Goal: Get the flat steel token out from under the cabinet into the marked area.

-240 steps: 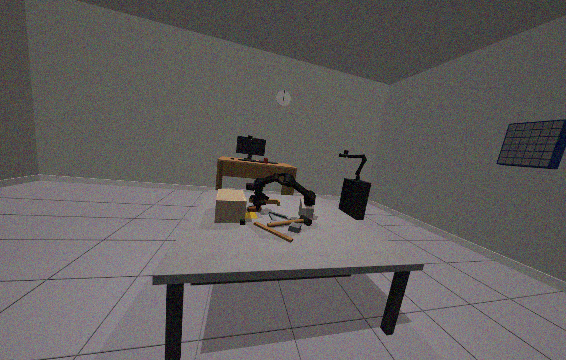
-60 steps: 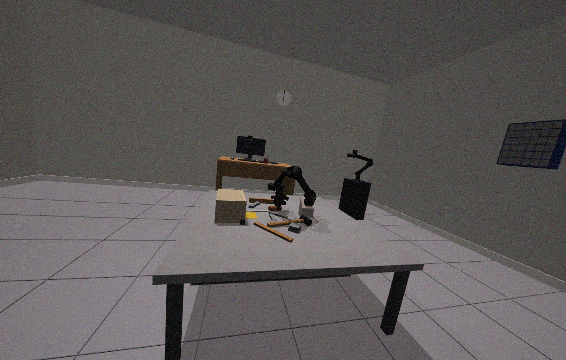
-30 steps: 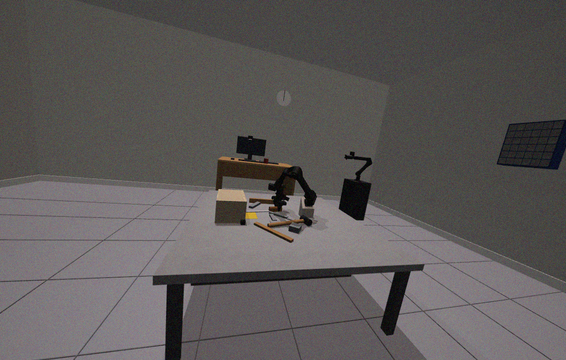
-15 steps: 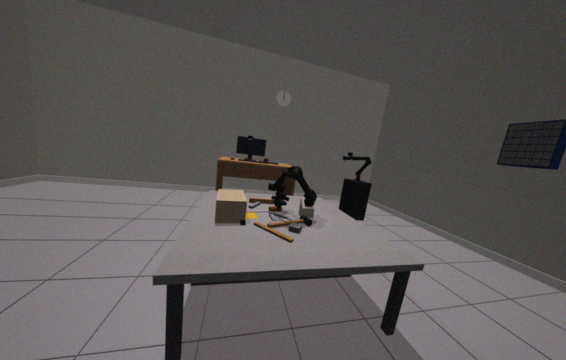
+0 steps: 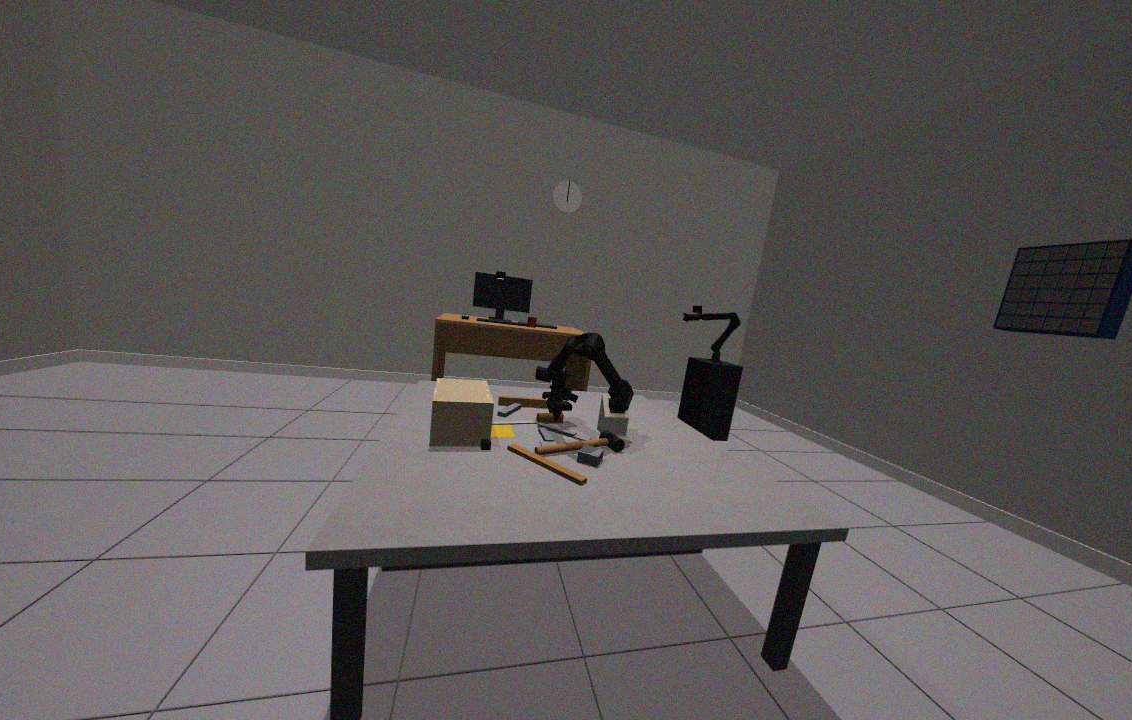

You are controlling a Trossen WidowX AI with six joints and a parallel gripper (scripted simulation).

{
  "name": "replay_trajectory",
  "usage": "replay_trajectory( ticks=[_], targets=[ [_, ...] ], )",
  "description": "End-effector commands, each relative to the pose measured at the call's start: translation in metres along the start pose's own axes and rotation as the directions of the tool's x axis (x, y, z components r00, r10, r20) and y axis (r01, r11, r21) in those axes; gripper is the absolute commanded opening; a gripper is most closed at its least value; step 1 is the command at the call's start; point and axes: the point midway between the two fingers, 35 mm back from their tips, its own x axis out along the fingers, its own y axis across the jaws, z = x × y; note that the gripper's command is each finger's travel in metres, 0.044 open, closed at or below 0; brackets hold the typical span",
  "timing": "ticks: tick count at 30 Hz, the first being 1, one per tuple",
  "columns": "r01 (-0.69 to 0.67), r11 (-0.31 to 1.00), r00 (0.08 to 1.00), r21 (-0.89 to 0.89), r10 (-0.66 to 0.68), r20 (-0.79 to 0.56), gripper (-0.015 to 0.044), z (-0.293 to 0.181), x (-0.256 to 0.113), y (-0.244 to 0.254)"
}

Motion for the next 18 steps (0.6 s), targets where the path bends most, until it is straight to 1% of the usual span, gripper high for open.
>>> replay_trajectory(
  ticks=[1,18],
  targets=[
    [-0.004,1.0,1.0,-0.008,0.004,-0.002,0.0,-0.011,0.0,0.001],
    [-0.004,1.0,1.0,-0.008,0.003,-0.003,0.0,-0.037,0.0,-0.001]
  ],
)
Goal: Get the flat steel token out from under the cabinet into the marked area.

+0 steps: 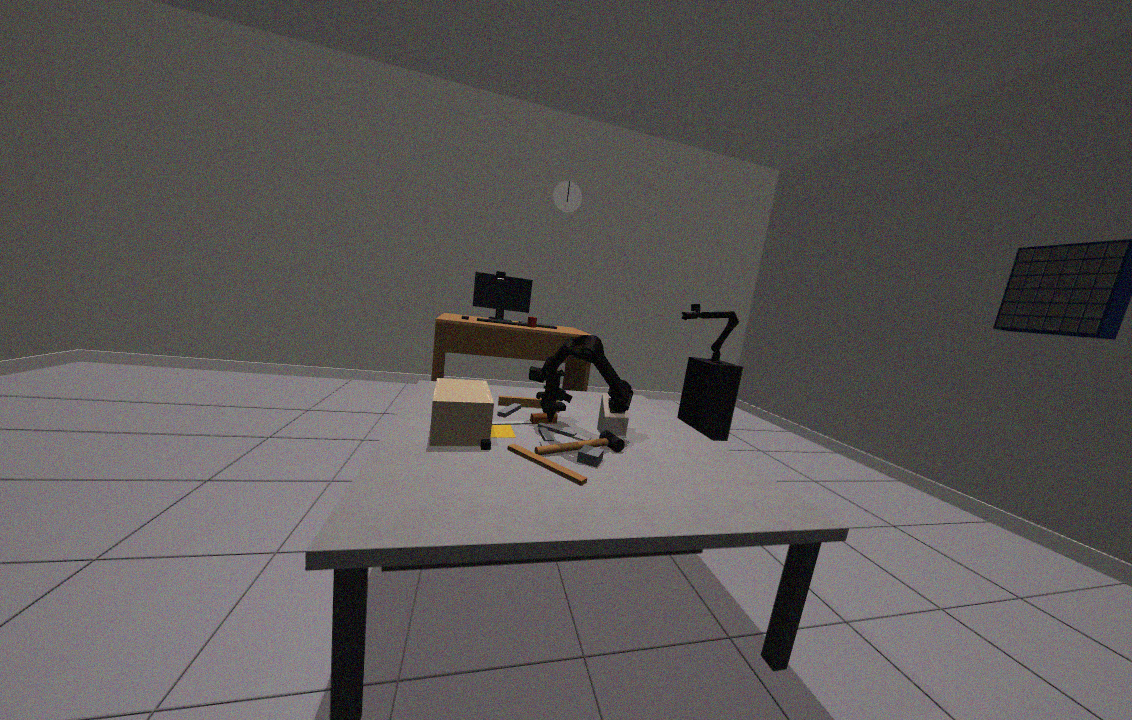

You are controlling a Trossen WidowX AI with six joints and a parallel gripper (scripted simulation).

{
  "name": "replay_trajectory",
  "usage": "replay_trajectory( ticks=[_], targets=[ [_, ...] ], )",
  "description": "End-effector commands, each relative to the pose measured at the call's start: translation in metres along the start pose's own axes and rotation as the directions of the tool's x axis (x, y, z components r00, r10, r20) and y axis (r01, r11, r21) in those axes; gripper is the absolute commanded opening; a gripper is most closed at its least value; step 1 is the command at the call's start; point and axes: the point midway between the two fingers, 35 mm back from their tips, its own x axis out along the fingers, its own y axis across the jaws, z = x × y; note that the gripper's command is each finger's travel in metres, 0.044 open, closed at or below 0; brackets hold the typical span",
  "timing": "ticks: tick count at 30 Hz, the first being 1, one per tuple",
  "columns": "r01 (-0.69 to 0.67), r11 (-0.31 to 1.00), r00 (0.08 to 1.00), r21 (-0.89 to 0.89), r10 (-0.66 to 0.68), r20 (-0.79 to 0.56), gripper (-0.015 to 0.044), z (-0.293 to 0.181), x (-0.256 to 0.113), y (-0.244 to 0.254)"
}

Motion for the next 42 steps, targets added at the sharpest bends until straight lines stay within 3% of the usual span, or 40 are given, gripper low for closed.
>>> replay_trajectory(
  ticks=[1,42],
  targets=[
    [-0.003,1.0,1.0,-0.005,0.003,-0.003,0.0,-0.01,0.0,0.001],
    [-0.002,1.0,1.0,-0.007,0.002,-0.005,0.0,-0.066,-0.001,-0.003]
  ],
)
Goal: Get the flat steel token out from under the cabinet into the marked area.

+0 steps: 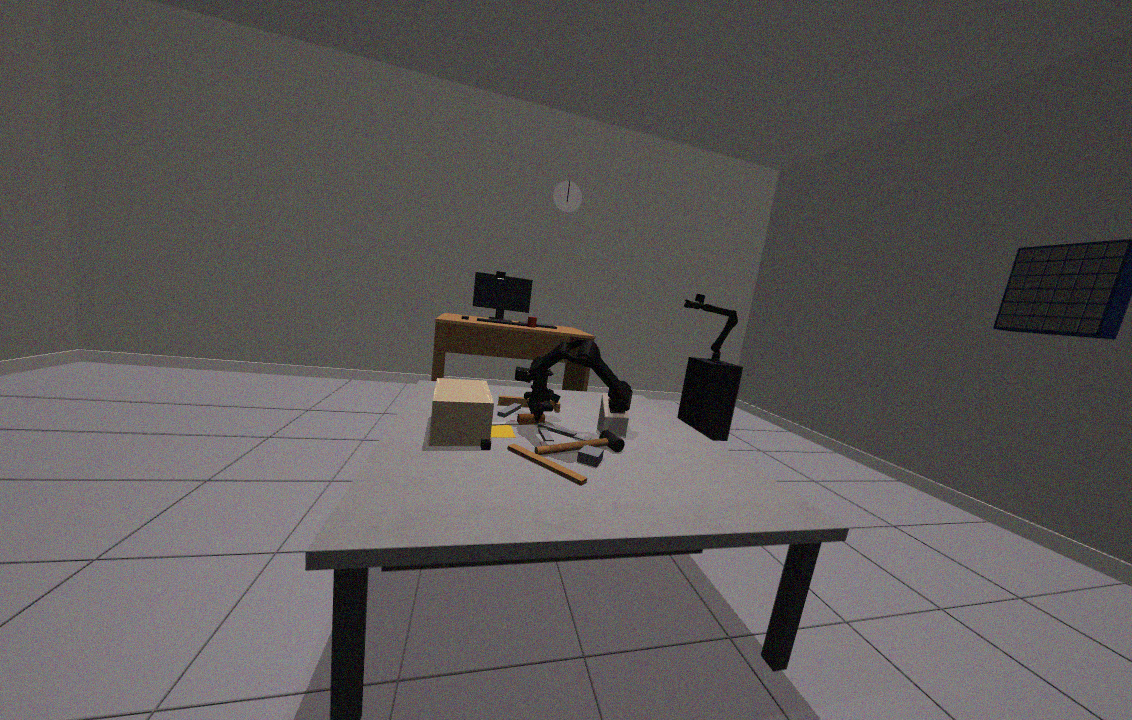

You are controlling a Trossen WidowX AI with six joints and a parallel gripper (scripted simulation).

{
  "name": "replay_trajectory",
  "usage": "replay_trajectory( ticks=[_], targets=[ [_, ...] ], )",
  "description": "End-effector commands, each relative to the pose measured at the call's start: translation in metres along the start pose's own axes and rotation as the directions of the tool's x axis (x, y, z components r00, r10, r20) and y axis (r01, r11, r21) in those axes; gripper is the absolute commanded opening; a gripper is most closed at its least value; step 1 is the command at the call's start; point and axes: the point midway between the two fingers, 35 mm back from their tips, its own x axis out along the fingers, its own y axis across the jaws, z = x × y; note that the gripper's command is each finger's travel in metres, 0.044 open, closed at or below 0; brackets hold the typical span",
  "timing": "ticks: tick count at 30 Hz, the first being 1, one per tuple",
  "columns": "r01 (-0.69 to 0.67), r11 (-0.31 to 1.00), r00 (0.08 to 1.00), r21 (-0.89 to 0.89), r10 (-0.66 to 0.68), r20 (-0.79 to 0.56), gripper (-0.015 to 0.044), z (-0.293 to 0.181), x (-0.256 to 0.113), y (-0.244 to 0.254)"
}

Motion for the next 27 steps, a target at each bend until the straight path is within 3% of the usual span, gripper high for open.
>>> replay_trajectory(
  ticks=[1,27],
  targets=[
    [-0.002,1.0,1.0,-0.002,0.002,-0.004,0.0,-0.009,0.0,0.001],
    [-0.002,1.0,1.0,-0.003,0.002,-0.005,0.0,-0.039,0.0,0.0]
  ],
)
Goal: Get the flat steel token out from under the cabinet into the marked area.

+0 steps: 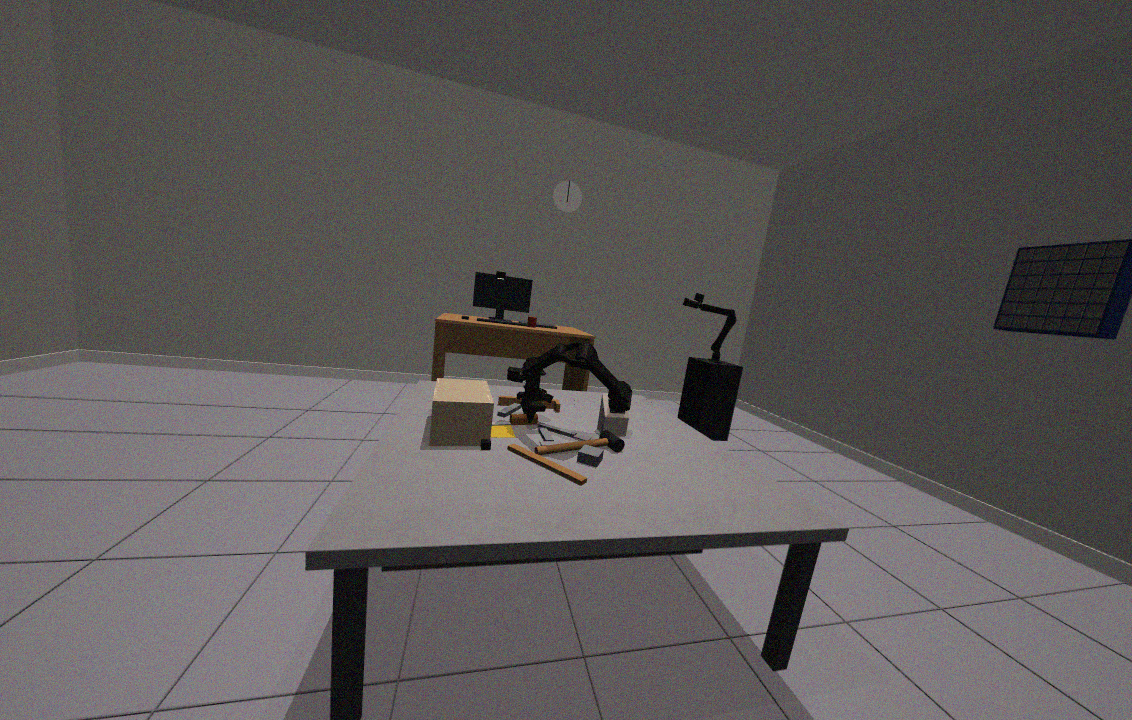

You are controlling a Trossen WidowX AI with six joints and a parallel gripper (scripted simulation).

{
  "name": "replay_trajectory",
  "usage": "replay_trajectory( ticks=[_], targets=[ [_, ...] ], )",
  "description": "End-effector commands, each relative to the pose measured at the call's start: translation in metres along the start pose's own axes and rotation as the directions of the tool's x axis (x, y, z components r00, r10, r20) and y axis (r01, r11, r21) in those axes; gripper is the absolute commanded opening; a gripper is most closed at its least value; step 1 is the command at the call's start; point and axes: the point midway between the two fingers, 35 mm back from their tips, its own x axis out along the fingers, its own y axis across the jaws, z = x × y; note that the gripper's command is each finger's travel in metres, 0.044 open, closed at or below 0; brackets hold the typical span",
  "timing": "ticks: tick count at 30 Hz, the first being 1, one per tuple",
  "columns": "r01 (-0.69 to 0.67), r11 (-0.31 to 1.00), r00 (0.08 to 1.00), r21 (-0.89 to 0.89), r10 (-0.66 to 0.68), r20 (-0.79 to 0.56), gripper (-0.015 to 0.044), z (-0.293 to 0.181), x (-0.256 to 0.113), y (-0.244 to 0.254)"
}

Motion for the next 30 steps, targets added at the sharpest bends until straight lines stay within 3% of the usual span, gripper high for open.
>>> replay_trajectory(
  ticks=[1,30],
  targets=[
    [-0.002,1.0,1.0,0.0,0.002,-0.004,0.0,-0.008,0.0,0.001],
    [-0.002,1.0,1.0,0.0,0.002,-0.005,0.0,-0.038,-0.001,0.001]
  ],
)
